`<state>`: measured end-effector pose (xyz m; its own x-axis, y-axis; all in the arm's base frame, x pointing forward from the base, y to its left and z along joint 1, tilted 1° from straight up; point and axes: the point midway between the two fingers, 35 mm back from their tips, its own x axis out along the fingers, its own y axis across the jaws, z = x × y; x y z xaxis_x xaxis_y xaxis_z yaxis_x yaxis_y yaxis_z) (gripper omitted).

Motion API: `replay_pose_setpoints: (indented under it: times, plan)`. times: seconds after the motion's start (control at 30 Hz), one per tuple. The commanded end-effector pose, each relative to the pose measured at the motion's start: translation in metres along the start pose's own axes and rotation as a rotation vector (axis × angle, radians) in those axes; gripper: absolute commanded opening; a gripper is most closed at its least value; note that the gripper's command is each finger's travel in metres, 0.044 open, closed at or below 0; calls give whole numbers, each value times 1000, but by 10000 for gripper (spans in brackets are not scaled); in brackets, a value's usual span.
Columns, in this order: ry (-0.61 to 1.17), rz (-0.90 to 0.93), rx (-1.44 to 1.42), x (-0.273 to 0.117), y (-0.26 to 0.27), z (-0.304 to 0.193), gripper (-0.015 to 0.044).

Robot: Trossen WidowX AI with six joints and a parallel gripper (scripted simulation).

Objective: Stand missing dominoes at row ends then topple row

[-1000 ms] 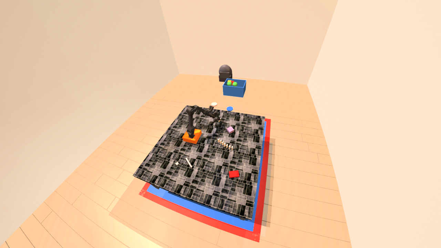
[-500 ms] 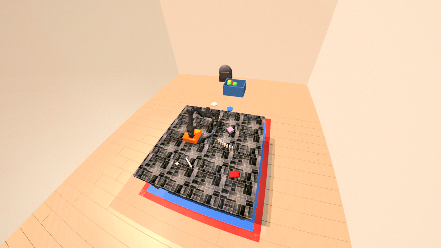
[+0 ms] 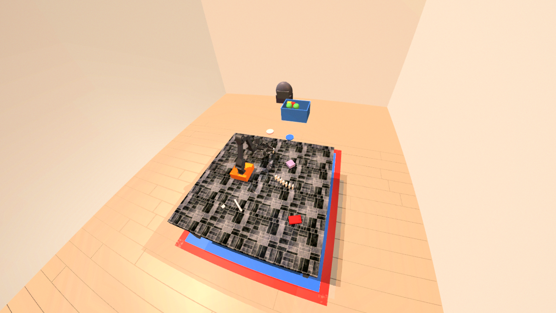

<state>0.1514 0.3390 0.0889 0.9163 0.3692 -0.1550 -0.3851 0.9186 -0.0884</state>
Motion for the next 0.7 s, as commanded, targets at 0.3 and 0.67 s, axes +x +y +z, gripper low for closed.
replay_pose_setpoints:
  times: [0.3,0.67]
  plan:
    - [-108,-98,75,-33,-34,-1,107]
    - [-146,-168,139,-53,-62,-2,107]
